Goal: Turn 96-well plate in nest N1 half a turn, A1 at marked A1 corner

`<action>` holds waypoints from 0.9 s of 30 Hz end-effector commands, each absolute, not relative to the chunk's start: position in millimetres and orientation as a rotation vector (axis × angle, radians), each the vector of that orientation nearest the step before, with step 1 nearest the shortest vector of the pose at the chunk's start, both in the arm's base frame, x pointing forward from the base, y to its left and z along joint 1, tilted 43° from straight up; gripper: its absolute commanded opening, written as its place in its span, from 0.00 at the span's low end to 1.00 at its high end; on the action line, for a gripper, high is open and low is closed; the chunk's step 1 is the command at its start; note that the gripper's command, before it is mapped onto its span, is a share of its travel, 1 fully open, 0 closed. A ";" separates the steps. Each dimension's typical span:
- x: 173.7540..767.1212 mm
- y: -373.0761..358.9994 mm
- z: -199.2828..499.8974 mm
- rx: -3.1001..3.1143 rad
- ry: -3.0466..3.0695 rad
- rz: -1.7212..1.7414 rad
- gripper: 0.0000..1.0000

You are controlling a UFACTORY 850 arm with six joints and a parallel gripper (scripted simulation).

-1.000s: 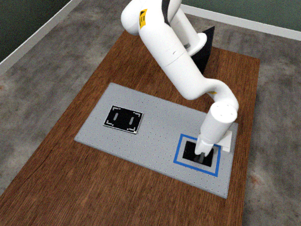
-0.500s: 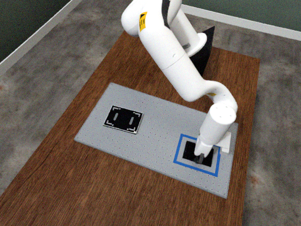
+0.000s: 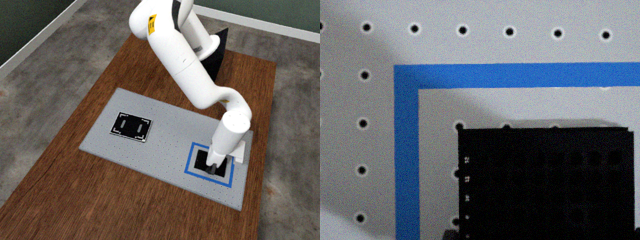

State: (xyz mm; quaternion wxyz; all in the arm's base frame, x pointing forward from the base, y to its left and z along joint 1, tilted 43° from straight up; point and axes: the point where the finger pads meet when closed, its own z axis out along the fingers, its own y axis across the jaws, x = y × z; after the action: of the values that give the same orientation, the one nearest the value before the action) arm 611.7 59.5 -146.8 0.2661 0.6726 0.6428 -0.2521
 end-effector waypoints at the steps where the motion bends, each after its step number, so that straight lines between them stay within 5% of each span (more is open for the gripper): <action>1: 612.5 60.2 -146.2 1.816 1.736 -0.678 1.00; 8: 612.5 60.3 -146.2 1.816 1.736 -0.678 1.00; 9: 612.5 60.7 -145.8 1.816 1.736 -0.678 0.00; 27: 612.4 60.6 -145.8 1.816 1.736 -0.678 0.00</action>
State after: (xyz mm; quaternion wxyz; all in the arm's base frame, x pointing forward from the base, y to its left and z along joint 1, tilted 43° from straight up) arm 611.7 59.9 -146.4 0.2661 0.6726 0.6428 -0.2521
